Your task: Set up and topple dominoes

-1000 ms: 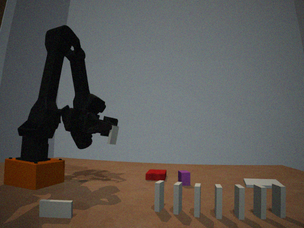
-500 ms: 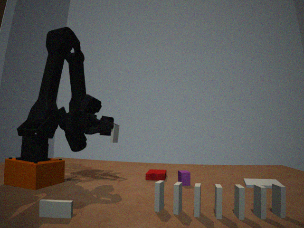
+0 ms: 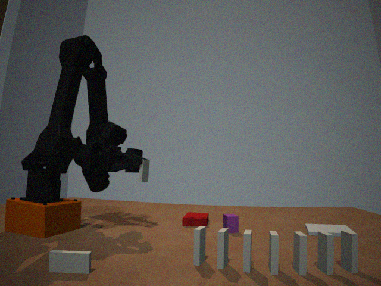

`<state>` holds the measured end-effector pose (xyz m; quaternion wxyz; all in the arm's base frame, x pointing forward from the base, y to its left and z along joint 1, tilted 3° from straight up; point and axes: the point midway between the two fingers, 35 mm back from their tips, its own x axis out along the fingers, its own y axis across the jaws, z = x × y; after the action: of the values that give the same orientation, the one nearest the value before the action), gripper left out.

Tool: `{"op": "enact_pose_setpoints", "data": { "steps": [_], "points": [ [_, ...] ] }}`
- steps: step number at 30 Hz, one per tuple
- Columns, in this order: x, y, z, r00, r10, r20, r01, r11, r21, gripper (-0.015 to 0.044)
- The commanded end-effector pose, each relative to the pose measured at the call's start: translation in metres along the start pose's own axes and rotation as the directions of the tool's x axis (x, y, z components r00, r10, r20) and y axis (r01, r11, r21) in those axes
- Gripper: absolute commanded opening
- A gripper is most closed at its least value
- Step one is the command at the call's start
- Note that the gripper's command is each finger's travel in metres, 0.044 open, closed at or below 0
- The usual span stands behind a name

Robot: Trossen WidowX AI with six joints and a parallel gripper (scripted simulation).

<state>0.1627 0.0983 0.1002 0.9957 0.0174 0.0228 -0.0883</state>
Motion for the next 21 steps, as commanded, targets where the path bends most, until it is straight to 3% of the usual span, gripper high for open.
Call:
{"op": "enact_pose_setpoints", "data": {
  "steps": [1, 21],
  "points": [
    [0.001, -0.001, -0.012, 1.0, 0.002, 0.001, -0.002, 1.0, -0.022, 0.0107],
    [0.006, 0.001, -0.06, 1.0, 0.002, -0.01, -0.002, 1.0, -0.022, 0.0107]
  ]
}}
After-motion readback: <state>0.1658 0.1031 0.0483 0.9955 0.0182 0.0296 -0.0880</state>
